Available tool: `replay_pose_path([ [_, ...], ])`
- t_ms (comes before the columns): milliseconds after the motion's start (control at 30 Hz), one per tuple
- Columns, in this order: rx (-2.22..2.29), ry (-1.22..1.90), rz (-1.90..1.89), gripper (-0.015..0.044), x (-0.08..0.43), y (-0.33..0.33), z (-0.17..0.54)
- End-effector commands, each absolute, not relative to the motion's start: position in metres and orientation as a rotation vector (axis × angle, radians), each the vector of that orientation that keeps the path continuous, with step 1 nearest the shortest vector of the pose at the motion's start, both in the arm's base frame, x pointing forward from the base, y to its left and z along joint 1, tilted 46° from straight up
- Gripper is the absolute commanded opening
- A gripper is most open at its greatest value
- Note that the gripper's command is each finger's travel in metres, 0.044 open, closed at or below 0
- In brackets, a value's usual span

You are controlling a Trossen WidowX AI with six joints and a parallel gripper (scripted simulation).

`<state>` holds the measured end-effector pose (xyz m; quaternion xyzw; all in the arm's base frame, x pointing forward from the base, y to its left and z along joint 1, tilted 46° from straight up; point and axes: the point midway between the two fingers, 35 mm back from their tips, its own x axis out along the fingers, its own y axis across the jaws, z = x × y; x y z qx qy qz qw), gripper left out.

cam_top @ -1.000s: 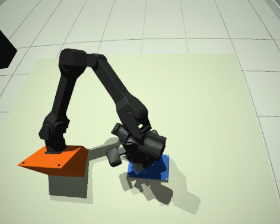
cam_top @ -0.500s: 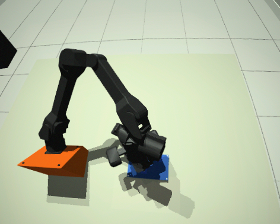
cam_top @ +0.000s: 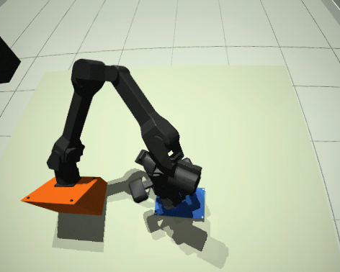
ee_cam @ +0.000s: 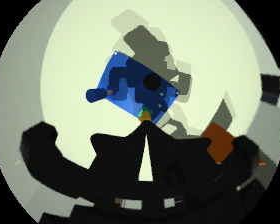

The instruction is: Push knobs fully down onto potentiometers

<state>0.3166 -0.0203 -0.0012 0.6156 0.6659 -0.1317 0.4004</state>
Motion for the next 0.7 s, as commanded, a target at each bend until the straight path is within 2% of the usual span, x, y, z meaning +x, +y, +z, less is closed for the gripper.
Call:
replay_pose_path([
  [0,1.544,1.696,-0.322,0.0000,0.3185,-0.0134,-0.0059],
  [667,1.544,1.695,-0.323,0.0000,0.3185,-0.0156,-0.0038],
])
